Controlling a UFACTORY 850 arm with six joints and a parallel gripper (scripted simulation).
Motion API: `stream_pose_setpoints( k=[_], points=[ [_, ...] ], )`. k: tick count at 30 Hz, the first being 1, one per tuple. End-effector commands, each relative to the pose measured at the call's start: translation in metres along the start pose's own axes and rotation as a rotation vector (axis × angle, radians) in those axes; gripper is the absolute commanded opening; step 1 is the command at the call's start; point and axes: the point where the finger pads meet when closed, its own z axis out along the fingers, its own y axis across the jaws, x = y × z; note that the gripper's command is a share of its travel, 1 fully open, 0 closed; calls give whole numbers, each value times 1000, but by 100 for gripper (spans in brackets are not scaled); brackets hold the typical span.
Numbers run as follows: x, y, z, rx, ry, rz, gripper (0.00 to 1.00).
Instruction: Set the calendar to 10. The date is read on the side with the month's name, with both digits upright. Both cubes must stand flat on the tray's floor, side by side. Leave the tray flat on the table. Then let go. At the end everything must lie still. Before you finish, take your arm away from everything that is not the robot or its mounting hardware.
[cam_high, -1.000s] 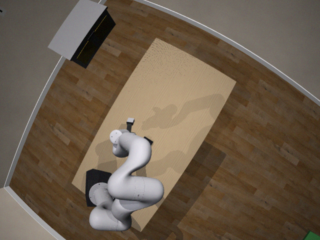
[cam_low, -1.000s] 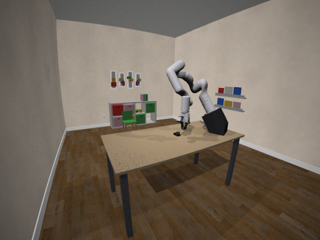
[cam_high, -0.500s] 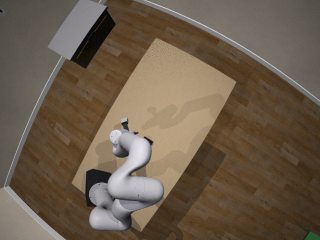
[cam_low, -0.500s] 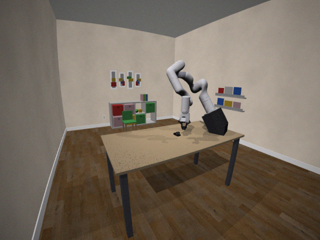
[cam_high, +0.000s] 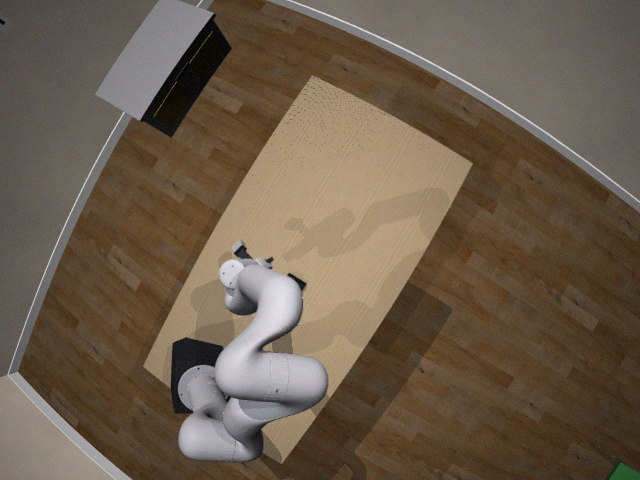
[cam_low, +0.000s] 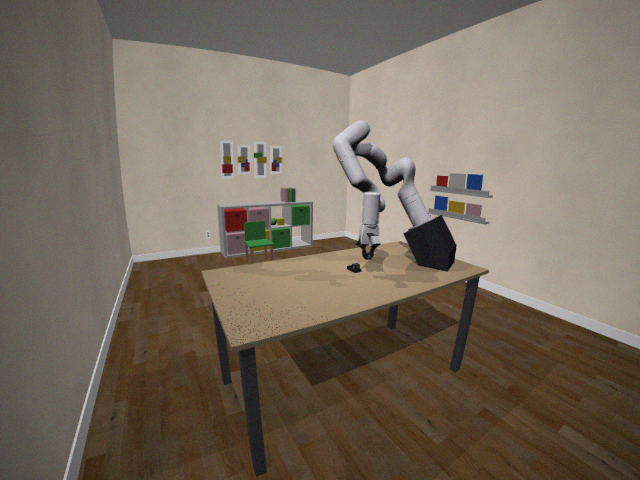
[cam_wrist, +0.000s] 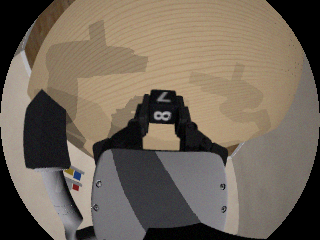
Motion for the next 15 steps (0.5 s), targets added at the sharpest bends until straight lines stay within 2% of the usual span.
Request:
stream_pose_setpoints(
  k=[1,4,15],
  points=[
    [0,1,0,17,-11,-151,29],
    [0,0,0,18,-10,-242,29],
    [0,0,-1,18,-9,-340,29]
  ],
)
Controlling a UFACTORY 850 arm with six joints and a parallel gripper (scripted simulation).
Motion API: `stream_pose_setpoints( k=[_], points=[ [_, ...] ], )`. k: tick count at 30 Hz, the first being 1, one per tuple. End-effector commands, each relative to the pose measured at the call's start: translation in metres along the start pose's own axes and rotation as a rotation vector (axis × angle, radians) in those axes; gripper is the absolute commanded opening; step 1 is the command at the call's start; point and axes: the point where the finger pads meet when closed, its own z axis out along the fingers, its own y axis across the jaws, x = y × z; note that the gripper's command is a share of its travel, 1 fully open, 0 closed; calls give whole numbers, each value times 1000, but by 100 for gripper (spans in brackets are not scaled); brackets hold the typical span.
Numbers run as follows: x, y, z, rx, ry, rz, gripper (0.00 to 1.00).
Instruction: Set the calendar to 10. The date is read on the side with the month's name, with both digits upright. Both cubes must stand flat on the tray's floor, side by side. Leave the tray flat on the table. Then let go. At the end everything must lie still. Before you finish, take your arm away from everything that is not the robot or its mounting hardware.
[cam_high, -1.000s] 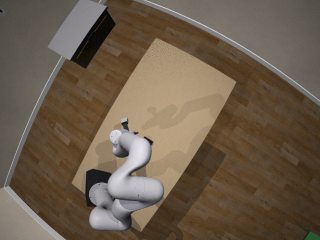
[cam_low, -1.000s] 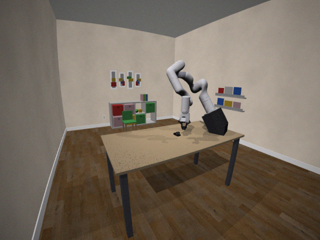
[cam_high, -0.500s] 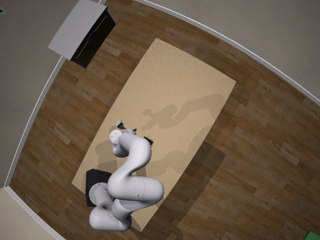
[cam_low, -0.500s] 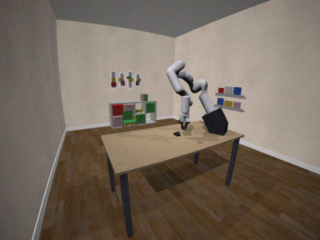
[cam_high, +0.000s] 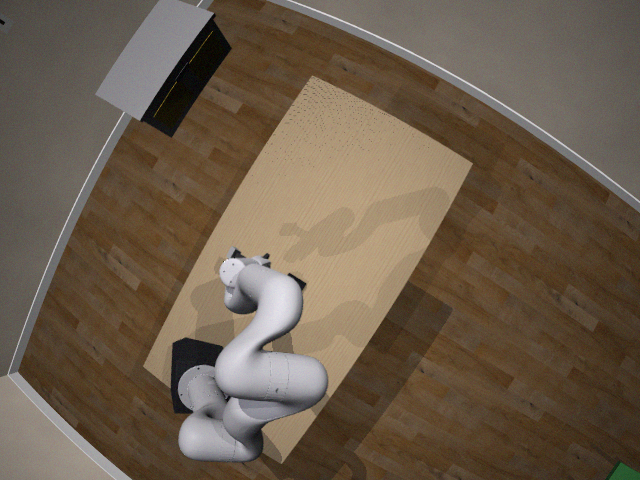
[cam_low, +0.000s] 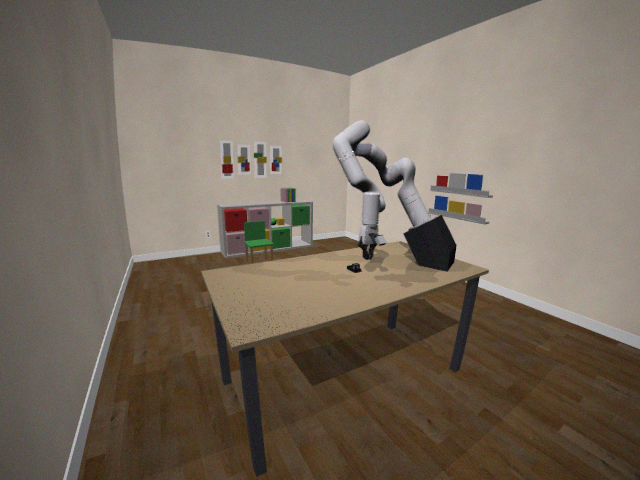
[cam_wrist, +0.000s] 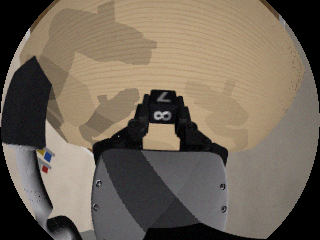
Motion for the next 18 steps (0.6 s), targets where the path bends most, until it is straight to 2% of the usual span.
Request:
stream_pose_setpoints(
  k=[1,18],
  points=[
    [0,1,0,6,-2,-23,29],
    [0,1,1,6,-2,-24,29]
  ],
)
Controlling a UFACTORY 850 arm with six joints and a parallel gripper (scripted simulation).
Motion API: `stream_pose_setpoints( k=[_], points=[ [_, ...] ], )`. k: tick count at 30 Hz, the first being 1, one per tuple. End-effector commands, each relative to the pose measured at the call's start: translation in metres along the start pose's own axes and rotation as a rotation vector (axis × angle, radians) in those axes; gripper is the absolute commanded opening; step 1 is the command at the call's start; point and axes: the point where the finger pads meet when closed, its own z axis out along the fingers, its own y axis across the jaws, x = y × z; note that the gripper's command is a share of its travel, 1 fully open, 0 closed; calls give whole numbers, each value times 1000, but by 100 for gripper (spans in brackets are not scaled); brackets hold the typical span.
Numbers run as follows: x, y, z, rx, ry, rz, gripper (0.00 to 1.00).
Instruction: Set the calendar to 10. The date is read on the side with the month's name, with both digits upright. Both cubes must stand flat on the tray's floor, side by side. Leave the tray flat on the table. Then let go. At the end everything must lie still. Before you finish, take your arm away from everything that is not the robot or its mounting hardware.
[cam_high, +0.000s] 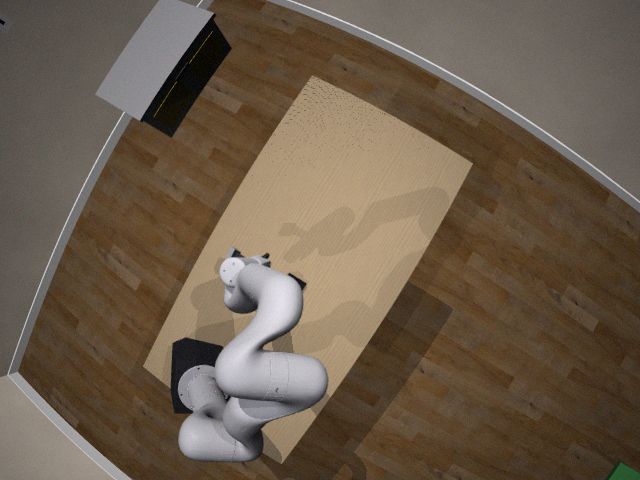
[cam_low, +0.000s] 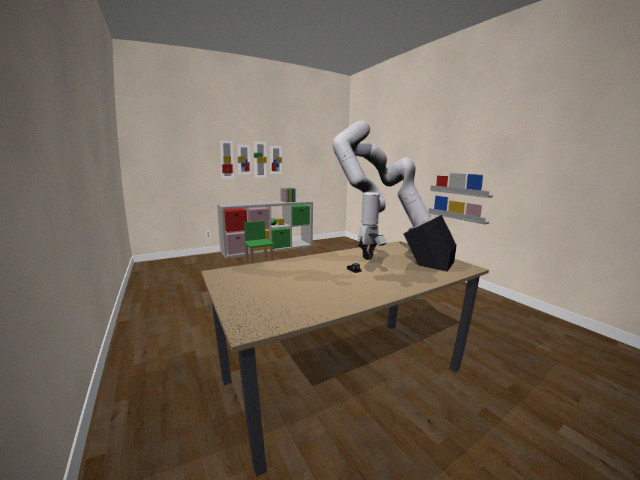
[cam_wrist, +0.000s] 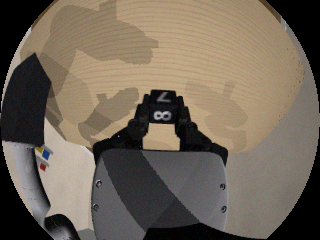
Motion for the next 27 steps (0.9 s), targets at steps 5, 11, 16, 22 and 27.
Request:
stream_pose_setpoints(
  k=[5,11,16,22,27],
  points=[
    [0,1,11,-1,0,0,29],
    [0,1,25,-1,0,0,29],
    [0,1,48,-1,0,0,29],
    [0,1,76,-1,0,0,29],
    [0,1,87,-1,0,0,29]
  ],
)
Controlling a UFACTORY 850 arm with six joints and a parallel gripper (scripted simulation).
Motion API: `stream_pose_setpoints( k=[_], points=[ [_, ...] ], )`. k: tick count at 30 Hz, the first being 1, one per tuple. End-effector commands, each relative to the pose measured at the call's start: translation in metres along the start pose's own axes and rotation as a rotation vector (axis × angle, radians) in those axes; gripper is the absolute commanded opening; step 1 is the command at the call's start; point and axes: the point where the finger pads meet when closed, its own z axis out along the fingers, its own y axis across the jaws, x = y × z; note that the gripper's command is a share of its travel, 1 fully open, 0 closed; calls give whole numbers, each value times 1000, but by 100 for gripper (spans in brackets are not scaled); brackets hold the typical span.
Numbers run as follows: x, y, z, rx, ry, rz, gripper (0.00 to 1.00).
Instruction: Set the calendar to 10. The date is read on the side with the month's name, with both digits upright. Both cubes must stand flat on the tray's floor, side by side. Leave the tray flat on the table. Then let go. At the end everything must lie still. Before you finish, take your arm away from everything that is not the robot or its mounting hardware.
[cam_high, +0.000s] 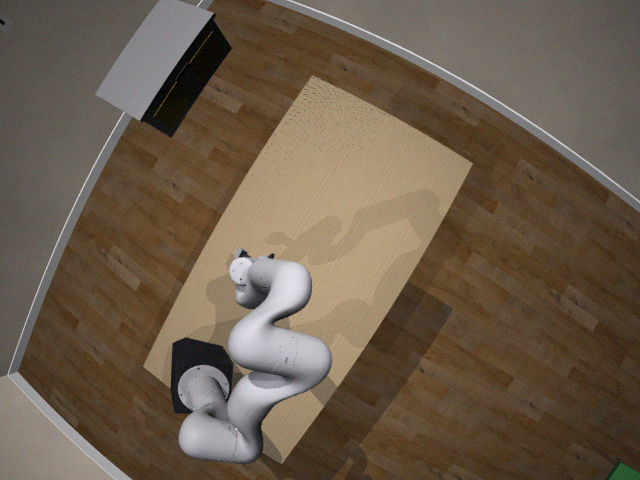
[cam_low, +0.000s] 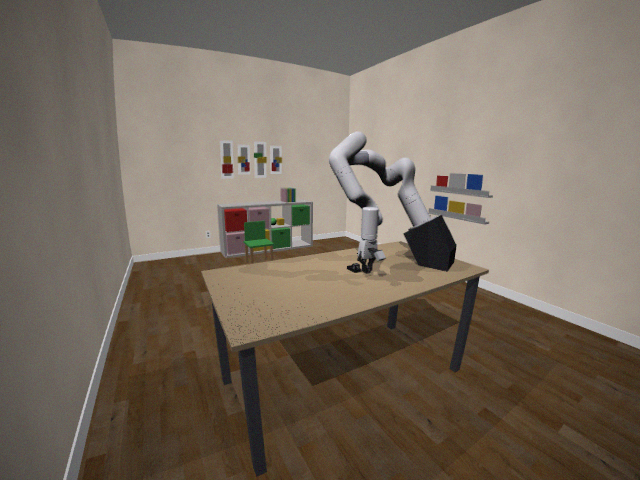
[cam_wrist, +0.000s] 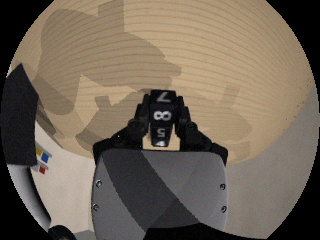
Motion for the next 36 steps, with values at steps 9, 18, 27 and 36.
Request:
stream_pose_setpoints(
  k=[9,18,27,36],
  points=[
    [0,1,19,-2,0,0,29],
    [0,1,19,-2,0,0,29],
    [0,1,19,-2,0,0,29],
    [0,1,19,-2,0,0,29]
  ],
)
